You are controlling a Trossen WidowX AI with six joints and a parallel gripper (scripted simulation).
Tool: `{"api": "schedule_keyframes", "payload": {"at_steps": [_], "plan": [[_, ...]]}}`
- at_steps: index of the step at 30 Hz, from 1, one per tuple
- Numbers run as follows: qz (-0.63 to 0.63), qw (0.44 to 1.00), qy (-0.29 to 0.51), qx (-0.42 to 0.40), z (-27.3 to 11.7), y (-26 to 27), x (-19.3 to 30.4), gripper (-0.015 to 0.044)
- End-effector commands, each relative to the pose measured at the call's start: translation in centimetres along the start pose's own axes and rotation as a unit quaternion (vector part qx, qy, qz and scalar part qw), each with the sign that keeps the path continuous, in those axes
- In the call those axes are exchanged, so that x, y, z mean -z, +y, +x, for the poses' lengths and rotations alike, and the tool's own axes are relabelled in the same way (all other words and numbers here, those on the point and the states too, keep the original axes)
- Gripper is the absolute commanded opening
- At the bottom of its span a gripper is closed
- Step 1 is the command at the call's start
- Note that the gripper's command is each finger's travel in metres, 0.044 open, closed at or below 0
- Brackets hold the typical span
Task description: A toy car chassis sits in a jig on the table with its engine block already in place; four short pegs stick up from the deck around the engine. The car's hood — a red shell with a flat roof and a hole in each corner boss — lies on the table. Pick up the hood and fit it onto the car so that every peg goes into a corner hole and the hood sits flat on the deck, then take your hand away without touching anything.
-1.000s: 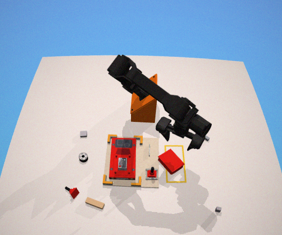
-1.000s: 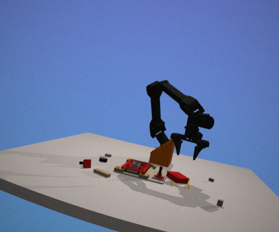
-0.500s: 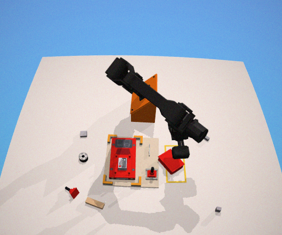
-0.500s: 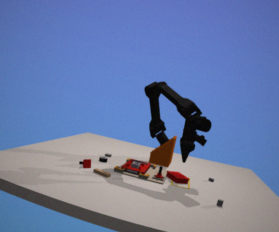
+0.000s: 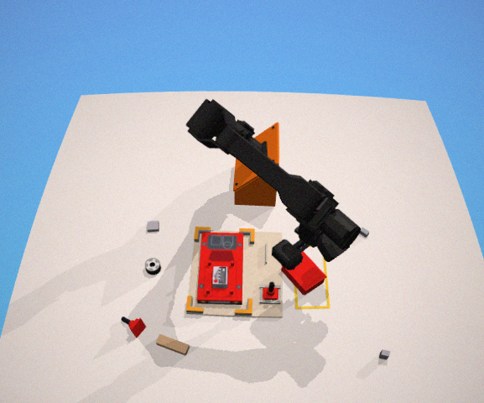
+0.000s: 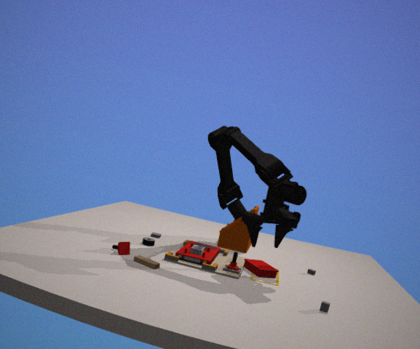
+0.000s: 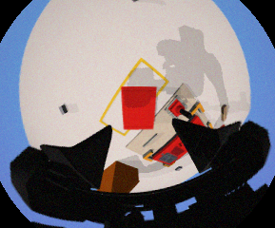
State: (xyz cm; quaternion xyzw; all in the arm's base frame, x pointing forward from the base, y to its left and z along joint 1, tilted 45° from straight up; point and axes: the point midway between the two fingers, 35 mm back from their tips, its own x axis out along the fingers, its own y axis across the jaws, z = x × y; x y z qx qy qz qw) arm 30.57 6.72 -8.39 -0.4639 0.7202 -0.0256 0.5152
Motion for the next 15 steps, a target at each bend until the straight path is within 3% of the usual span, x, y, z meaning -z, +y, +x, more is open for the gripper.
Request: {"api": "schedule_keyframes", "payload": {"at_steps": [1,15], "plan": [[0.040,0.999,-0.001,0.004,0.17,0.02,-0.22,0.0440],[0.040,0.999,-0.001,0.004,0.92,0.00,-0.28,0.0440]]}}
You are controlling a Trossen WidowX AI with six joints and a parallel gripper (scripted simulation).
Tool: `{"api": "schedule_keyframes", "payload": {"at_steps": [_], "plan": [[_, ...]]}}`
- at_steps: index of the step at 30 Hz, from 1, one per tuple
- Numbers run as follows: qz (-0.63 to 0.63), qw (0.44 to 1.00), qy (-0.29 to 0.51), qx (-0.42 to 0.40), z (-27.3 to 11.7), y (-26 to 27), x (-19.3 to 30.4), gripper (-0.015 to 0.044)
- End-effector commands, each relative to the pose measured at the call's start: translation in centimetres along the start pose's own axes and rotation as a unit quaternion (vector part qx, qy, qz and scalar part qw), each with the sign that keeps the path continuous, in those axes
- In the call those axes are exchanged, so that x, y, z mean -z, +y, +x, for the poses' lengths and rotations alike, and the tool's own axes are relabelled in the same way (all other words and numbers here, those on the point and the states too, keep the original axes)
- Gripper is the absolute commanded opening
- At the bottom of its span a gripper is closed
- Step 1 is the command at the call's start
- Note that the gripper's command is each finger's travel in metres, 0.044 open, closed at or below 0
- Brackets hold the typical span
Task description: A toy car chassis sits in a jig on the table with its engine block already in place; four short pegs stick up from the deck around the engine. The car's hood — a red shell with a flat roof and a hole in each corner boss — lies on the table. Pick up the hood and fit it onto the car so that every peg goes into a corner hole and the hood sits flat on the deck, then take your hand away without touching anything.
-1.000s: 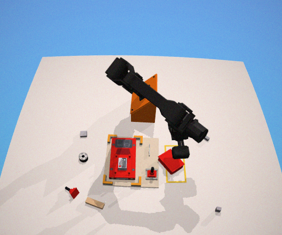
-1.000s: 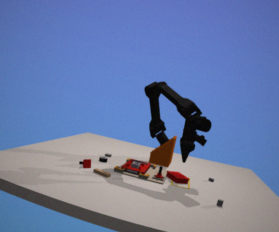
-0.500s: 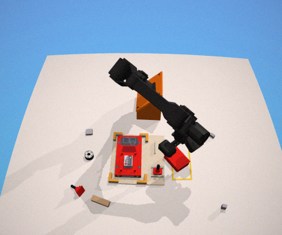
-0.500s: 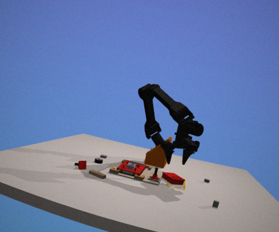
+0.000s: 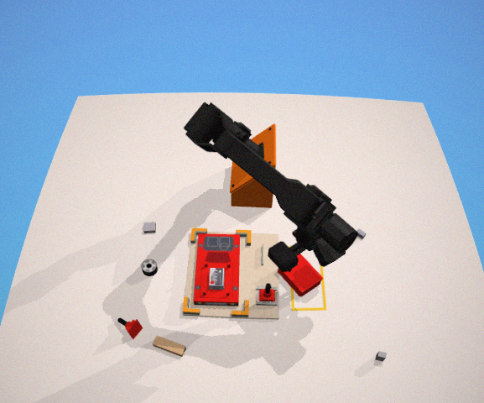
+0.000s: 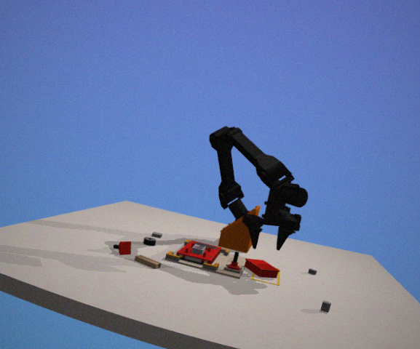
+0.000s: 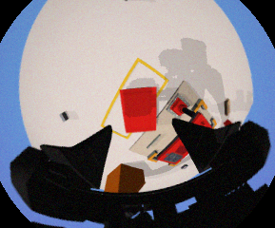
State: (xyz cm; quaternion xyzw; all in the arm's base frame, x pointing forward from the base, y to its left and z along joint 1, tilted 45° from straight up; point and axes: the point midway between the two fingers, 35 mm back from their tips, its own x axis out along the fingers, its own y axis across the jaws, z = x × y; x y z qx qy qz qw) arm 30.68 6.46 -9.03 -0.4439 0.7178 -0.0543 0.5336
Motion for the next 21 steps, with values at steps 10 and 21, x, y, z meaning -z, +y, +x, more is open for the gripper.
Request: {"api": "schedule_keyframes", "payload": {"at_steps": [10,21], "plan": [[0.000,1.000,0.000,0.003,1.2,-0.1,-0.1,0.0440],[0.000,1.000,0.000,0.003,2.2,-0.1,-0.1,0.0440]]}}
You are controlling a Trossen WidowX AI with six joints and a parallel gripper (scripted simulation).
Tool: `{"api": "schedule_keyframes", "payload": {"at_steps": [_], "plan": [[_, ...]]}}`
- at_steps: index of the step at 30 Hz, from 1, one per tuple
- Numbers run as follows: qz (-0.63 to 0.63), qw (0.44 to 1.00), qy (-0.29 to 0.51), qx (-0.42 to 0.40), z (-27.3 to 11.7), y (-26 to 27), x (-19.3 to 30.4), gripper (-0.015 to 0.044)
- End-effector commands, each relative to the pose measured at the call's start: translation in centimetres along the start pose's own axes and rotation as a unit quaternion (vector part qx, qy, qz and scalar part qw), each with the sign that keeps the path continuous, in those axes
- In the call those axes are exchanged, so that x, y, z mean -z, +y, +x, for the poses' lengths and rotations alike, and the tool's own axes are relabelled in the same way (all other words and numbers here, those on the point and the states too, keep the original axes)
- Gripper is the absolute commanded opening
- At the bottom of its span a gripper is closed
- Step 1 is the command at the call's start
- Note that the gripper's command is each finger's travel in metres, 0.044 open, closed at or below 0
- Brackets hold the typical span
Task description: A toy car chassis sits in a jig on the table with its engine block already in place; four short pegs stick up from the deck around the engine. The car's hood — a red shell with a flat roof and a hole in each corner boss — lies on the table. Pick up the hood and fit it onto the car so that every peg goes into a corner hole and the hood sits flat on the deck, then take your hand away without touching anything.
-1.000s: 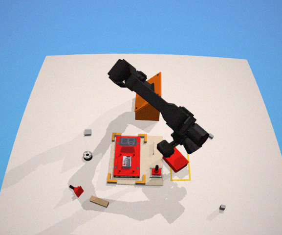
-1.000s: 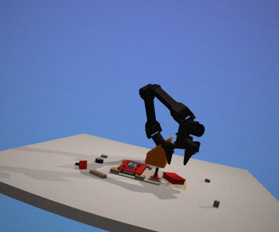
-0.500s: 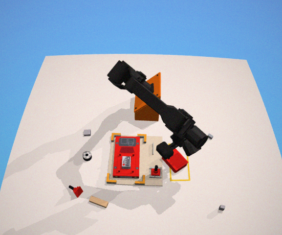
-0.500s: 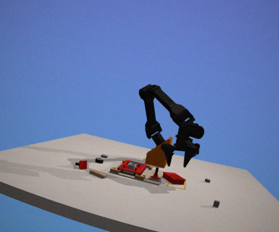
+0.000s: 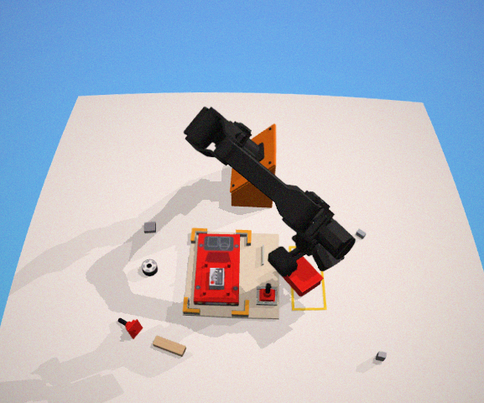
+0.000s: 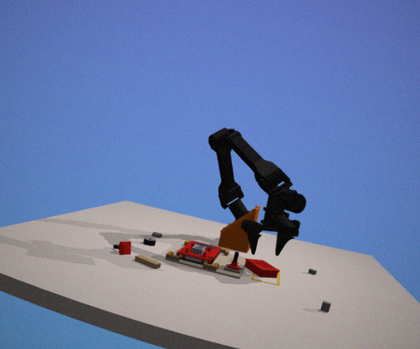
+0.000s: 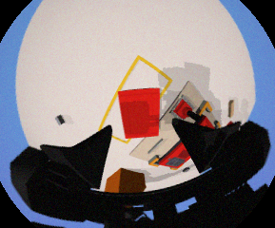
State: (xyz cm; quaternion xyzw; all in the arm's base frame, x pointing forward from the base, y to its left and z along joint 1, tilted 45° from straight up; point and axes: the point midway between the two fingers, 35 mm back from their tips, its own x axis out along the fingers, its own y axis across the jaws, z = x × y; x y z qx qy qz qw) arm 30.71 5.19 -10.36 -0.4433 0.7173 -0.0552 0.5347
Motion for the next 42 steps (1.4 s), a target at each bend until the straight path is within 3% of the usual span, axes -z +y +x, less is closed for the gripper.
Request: {"api": "schedule_keyframes", "payload": {"at_steps": [1,42], "plan": [[-0.001,1.000,0.001,0.003,0.4,-0.1,0.0,0.0440],[-0.001,1.000,0.001,0.003,3.4,-0.1,0.3,0.0440]]}}
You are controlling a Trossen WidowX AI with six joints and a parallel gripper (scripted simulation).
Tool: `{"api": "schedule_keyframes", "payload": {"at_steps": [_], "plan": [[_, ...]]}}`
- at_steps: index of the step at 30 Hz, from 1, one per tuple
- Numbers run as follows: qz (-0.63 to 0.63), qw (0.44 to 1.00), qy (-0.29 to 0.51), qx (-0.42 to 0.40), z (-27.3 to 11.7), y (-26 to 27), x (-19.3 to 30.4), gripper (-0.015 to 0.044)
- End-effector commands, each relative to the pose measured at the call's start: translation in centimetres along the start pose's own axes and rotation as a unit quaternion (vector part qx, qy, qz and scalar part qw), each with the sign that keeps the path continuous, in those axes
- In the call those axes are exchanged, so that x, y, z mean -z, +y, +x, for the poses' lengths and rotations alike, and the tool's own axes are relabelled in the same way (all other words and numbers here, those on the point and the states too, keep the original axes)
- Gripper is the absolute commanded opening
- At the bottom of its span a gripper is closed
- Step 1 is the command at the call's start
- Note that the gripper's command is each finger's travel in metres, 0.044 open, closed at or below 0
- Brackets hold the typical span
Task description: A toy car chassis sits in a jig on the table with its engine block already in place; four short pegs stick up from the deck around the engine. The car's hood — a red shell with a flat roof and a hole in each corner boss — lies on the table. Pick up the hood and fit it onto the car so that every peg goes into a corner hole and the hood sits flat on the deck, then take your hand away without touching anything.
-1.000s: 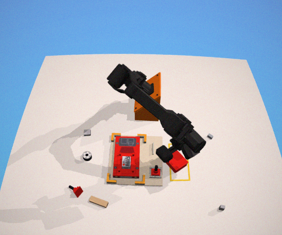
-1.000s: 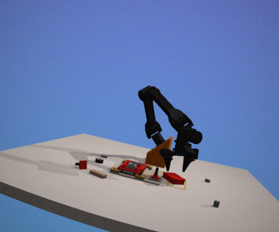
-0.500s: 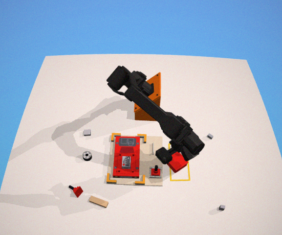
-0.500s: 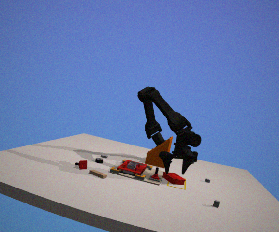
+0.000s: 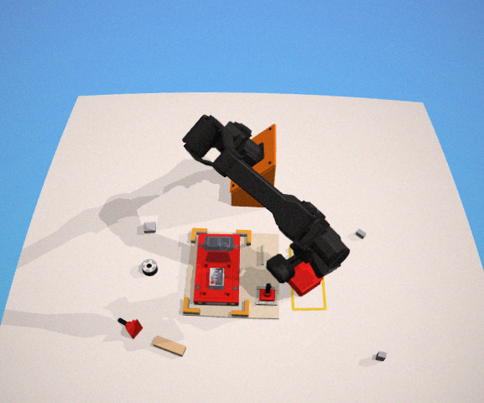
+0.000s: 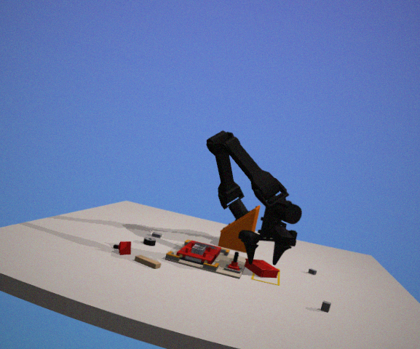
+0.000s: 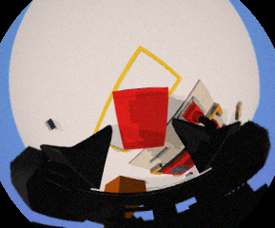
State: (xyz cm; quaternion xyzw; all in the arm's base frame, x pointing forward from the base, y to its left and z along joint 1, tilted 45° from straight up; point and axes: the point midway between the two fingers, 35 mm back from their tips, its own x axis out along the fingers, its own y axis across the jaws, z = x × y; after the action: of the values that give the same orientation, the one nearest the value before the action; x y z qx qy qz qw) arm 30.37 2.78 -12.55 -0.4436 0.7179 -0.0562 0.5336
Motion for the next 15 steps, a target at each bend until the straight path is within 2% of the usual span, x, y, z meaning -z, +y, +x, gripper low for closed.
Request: {"api": "schedule_keyframes", "payload": {"at_steps": [1,15], "plan": [[-0.001,1.000,0.000,0.003,0.22,-0.10,-0.01,0.0440],[-0.001,1.000,0.000,0.003,0.91,-0.11,0.00,0.0440]]}}
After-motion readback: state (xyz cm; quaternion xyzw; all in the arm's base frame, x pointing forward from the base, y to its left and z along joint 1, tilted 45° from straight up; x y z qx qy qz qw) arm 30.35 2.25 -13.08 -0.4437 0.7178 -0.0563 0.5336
